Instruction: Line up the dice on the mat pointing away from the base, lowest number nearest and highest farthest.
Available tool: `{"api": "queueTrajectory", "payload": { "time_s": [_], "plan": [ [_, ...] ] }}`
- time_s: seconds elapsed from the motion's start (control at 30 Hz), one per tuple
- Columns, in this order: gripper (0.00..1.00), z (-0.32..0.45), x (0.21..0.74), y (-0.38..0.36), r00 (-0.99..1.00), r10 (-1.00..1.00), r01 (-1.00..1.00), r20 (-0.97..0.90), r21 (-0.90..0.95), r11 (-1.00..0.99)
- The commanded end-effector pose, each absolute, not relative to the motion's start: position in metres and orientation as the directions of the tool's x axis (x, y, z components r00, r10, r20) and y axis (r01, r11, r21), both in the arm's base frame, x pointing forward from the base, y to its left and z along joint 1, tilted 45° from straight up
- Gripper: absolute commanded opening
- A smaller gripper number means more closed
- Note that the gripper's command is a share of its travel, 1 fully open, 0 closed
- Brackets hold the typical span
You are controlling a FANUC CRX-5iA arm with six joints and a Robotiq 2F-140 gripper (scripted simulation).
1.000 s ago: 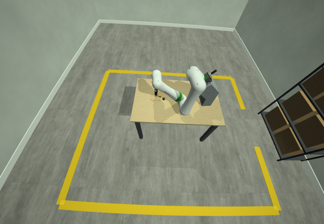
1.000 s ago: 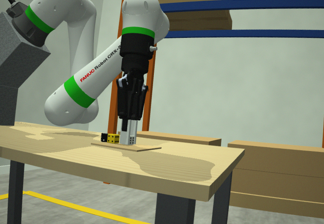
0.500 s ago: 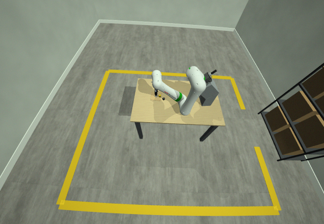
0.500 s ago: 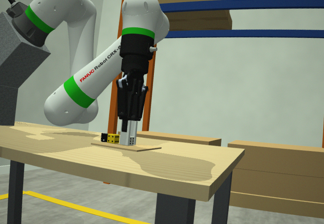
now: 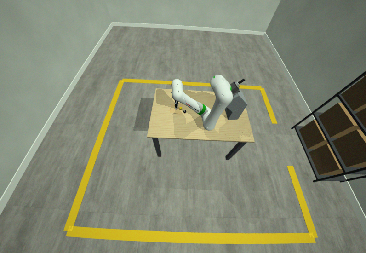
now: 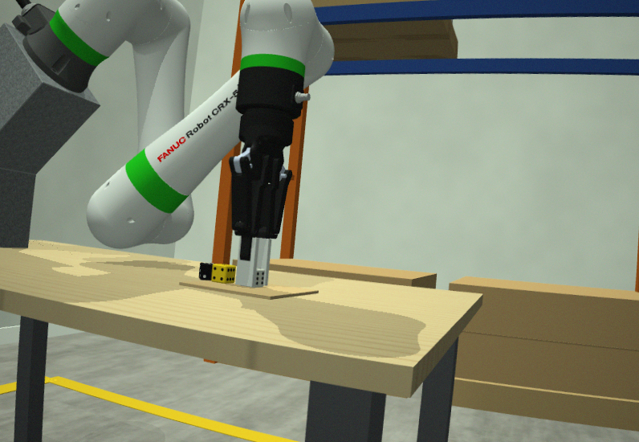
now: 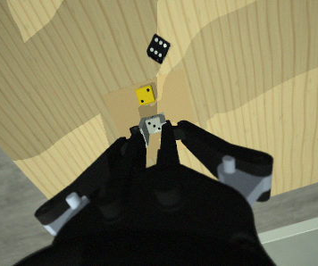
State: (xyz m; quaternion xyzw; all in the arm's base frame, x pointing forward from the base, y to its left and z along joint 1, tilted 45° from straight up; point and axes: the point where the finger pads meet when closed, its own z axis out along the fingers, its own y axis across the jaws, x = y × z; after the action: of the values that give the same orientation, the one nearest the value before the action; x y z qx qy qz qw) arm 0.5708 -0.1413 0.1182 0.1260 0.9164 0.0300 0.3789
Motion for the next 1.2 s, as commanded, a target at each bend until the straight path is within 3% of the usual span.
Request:
{"api": "queueTrajectory", "payload": {
  "time_s": [0.0, 0.47, 0.8, 1.17],
  "plan": [
    [0.13, 0.1183, 0.5707, -0.1413, -0.681, 0.254, 0.208, -0.687, 0.15, 0.966],
    [0.13, 0.1183, 0.5707, -0.1413, -0.681, 0.254, 0.208, -0.687, 0.15, 0.966],
    [0.22, 0.1183, 0.5707, -0.1413, -0.681, 0.254, 0.208, -0.687, 0.15, 0.966],
    [0.25, 0.1183, 0.5707, -0.1413, -0.681, 0.254, 0.208, -0.687, 0.15, 0.966]
  ]
}}
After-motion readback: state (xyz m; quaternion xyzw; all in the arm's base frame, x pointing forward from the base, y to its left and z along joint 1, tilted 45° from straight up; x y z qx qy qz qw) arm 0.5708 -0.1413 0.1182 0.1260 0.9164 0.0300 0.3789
